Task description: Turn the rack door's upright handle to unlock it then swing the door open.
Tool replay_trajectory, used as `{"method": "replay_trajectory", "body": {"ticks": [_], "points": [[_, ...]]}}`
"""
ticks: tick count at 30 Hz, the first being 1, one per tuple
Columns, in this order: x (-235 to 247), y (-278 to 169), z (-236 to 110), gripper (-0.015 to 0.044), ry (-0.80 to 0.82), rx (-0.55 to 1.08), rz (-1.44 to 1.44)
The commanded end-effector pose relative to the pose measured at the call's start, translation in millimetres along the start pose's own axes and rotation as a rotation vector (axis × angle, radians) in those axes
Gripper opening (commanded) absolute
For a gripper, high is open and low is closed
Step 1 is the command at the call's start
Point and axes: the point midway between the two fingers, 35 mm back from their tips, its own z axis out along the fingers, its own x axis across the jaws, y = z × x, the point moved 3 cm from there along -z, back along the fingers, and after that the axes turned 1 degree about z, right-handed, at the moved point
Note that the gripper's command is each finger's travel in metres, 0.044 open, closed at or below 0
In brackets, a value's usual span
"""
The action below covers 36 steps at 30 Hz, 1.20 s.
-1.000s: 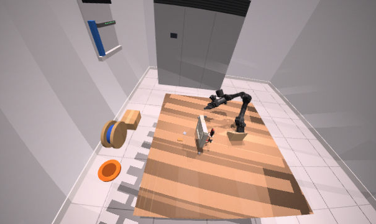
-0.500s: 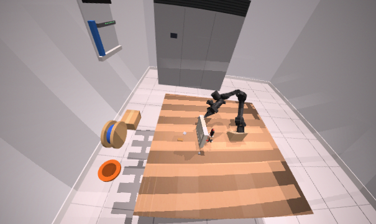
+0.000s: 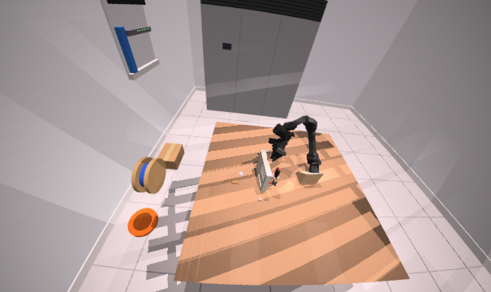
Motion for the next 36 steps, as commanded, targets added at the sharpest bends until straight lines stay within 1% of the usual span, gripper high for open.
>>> {"method": "replay_trajectory", "body": {"ticks": [1,15,29,36], "points": [[9,-7,5,0.0285,-0.071,0.056,-0.026],[36,-32,17,0.0285,-0.317,0.194,-0.154],[61,-53,20,0.0285,-0.559,0.238,-0.315],[62,-55,21,0.0285,-0.582,0.241,-0.332]]}}
